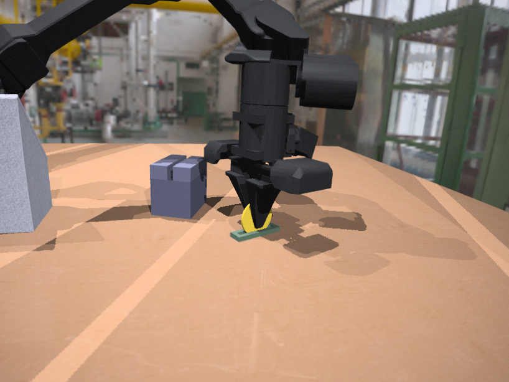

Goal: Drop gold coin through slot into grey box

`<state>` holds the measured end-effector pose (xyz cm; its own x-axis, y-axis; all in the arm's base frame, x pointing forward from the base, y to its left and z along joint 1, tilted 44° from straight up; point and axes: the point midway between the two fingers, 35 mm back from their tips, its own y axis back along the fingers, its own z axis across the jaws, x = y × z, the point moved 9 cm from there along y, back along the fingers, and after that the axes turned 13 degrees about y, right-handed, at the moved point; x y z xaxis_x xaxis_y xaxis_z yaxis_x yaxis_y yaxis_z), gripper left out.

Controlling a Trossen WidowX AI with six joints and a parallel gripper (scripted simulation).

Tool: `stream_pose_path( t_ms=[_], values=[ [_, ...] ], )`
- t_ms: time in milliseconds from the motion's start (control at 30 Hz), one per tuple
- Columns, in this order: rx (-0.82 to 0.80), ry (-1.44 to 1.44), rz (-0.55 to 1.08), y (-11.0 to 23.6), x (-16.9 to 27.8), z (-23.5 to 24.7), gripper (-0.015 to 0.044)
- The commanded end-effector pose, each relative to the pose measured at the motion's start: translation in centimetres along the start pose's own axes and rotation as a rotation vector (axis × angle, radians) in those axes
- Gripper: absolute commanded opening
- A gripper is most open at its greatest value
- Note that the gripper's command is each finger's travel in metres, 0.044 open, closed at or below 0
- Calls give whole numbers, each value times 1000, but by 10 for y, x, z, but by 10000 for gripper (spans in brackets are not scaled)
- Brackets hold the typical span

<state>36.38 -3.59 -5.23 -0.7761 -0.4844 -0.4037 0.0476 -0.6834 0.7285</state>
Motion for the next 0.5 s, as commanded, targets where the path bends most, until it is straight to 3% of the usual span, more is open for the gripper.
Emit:
stream_pose_path(
  t_ms=[0,467],
  values=[
    [-3,-6,-1,-1,1,0,0],
    [0,-7,0,20,0,-2,0]
  ],
)
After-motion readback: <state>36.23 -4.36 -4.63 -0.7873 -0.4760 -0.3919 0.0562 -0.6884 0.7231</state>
